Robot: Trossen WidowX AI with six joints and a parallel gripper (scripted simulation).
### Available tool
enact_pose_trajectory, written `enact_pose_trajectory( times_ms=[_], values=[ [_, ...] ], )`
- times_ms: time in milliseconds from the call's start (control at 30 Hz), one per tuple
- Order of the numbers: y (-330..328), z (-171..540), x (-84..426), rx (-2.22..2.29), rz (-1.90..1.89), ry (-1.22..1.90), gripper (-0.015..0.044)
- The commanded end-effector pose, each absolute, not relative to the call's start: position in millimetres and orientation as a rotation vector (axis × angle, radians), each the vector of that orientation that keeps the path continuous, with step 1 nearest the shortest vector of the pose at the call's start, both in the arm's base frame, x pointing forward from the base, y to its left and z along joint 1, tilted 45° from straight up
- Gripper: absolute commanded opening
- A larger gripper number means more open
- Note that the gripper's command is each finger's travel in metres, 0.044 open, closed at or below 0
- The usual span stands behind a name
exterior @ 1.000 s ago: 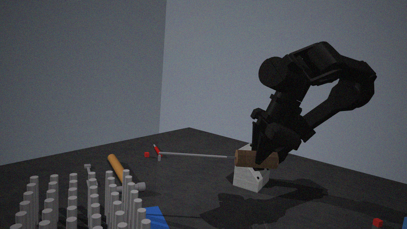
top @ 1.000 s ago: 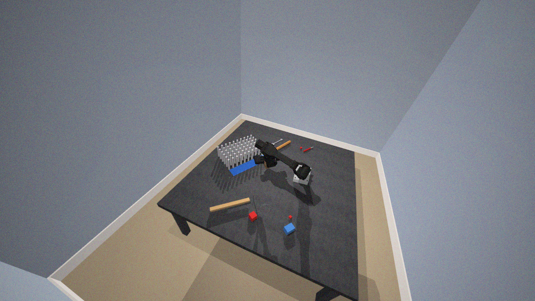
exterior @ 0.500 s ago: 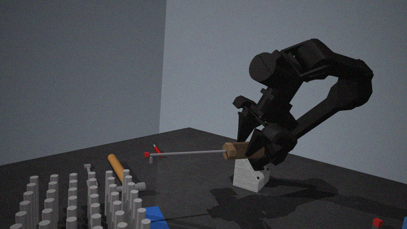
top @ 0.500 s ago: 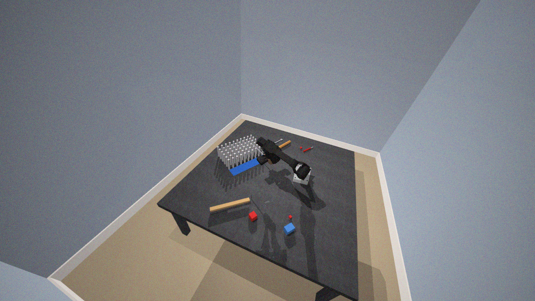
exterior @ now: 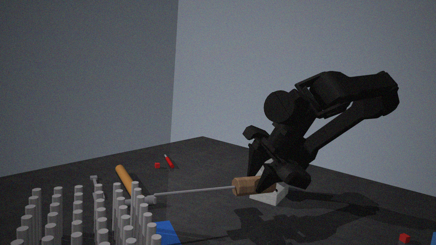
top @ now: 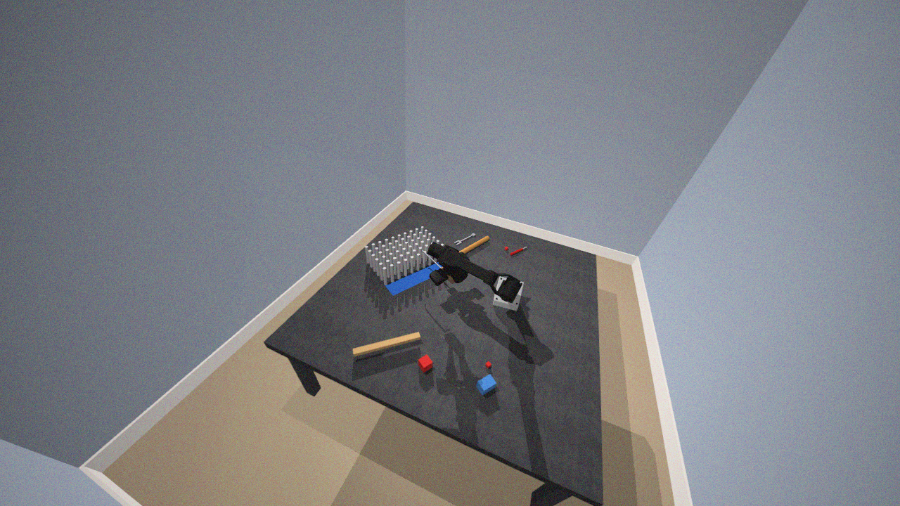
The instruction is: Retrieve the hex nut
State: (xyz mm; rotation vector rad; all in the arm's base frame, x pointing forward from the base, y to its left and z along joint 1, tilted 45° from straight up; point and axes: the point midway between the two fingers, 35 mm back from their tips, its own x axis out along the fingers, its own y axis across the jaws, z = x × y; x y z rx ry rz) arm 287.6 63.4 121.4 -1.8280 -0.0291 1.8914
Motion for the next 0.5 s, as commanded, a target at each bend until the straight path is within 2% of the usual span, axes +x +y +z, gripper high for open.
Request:
enact_pose_trajectory(
  times_ms=[0, 467],
  values=[
    [75.4, 108.0, 285.8, -1.836, 1.885, -0.016, 0.0],
    [126.5, 55.7, 262.1, -1.83, 1.879, -0.024, 0.0]
  ],
)
